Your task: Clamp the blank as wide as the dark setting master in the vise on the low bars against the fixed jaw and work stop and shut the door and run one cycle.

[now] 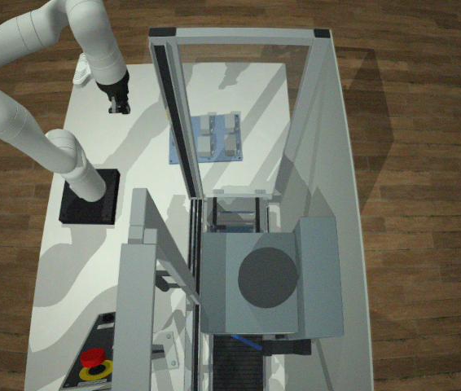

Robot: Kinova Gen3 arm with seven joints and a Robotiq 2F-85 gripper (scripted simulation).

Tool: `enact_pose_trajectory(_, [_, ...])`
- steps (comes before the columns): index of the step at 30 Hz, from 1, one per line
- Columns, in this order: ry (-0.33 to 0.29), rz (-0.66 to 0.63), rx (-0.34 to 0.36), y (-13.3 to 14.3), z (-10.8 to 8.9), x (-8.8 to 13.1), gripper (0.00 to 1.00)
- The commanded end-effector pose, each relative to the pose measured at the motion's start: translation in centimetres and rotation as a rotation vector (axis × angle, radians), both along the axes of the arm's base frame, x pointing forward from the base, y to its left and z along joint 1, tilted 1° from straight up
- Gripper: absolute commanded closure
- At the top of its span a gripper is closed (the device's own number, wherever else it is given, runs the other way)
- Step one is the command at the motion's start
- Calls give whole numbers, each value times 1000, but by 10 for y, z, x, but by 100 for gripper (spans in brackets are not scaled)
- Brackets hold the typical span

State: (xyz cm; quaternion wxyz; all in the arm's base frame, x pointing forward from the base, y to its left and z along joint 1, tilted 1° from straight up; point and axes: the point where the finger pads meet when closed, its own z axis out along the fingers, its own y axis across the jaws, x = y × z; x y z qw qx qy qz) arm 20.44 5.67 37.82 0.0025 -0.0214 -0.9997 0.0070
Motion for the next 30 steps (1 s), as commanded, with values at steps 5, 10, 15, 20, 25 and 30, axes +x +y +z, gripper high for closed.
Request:
enact_pose_trajectory(5, [-1, 0, 0, 0, 20, 0, 90])
enact_pose_trajectory(10, [-1, 0, 0, 0, 20, 0, 90])
enact_pose_trajectory(15, [-1, 0, 0, 0, 20, 0, 90])
enact_pose_trajectory(20, [-1, 0, 0, 46, 6, 2, 90])
enact_pose_trajectory(25, [-1, 0, 0, 58, 3, 3, 90])
enact_pose_trajectory(30, [-1, 0, 0, 58, 3, 3, 90])
